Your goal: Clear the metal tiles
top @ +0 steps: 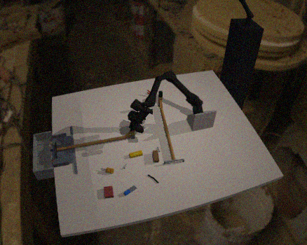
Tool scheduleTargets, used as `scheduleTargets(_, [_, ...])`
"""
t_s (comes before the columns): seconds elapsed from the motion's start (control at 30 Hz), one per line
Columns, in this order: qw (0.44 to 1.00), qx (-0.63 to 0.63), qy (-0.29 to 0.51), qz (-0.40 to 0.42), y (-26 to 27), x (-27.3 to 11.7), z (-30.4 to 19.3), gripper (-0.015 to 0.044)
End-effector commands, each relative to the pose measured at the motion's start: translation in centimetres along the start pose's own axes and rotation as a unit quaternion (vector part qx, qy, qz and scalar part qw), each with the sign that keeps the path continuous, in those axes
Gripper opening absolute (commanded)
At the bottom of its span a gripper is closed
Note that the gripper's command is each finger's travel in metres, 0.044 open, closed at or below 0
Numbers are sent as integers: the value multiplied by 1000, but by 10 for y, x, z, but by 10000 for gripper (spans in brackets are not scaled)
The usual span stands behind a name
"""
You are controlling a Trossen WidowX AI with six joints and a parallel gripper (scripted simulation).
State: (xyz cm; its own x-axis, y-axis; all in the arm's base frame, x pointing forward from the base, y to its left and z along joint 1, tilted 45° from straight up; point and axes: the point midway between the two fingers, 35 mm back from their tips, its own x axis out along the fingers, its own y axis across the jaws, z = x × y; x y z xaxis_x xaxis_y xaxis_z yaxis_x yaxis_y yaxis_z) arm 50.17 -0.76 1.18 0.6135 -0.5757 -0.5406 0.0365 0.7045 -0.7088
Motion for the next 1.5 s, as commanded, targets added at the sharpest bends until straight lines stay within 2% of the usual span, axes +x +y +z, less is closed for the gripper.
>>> scheduleTargets(0.0, [1000,1,-7,1,-1,1,9,0])
scheduleTargets(0.77, [1000,1,-8,1,-2,16,27,0])
scheduleTargets(1.47, [1000,0,-3,0,0,15,21,0])
